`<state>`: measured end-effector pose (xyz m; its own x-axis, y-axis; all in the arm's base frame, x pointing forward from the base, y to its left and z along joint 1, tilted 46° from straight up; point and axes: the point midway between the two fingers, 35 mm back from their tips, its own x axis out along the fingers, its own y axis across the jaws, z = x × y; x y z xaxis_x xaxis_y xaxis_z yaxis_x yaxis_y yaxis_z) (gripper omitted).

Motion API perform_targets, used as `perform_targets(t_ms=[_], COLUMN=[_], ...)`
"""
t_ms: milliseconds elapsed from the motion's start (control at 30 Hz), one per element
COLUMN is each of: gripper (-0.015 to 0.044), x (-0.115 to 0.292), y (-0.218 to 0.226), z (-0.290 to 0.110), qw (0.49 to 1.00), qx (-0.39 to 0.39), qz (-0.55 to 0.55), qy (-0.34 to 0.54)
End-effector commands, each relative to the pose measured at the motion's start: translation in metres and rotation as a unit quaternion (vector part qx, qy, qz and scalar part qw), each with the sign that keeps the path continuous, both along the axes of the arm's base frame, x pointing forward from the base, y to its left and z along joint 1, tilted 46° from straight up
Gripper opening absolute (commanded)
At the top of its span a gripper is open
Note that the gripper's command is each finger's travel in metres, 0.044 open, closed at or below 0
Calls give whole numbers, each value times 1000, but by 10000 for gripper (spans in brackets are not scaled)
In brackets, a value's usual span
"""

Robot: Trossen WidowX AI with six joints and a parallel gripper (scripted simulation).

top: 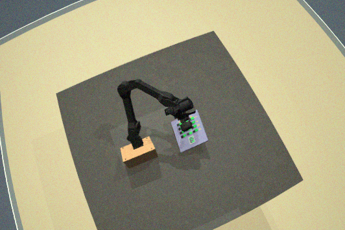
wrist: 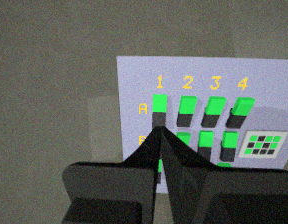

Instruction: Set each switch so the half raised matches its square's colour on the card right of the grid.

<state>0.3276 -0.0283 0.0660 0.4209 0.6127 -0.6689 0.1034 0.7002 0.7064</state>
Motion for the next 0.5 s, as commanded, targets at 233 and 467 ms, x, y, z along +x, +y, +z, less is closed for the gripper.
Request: perform_targets(t_ms=[233,467], gripper=[0,0], x=[6,6], y=[9,9], z=[-10,-10], qw=[1000,1000], qx=[1,1], qz=[-2,-2], qy=[1,1])
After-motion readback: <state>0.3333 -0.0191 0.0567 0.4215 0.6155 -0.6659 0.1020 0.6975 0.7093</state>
